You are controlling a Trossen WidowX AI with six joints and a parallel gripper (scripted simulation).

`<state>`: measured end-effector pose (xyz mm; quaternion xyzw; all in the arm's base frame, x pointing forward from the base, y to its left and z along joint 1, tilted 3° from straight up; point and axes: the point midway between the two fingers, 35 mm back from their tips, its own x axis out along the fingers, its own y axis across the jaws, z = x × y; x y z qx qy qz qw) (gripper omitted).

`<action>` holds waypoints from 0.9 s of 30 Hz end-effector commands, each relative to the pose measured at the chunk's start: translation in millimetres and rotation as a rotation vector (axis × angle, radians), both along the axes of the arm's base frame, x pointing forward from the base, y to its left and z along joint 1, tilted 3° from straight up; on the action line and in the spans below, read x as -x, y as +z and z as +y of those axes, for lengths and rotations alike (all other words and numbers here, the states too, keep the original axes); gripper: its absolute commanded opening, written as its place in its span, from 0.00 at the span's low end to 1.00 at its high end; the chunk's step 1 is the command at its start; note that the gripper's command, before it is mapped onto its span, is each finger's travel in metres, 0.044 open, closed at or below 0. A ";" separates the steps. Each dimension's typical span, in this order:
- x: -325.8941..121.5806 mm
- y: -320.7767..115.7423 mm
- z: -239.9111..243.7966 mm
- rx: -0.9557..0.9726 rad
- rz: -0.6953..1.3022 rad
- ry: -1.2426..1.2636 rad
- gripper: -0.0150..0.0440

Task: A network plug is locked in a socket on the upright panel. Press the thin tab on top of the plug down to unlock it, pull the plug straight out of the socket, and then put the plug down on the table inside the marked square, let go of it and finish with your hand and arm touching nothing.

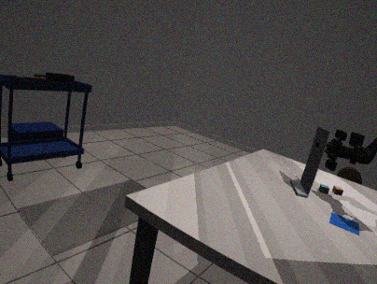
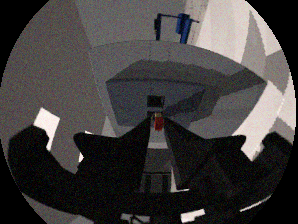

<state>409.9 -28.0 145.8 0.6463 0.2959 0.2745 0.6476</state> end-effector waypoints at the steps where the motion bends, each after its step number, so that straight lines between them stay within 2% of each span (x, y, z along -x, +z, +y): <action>1: -1.0 0.0 -0.6 -0.001 0.002 -0.006 0.35; 10: -1.0 0.0 -0.6 -0.001 0.002 -0.006 0.25; 27: 9.0 0.4 -6.0 -0.003 0.002 -0.007 0.25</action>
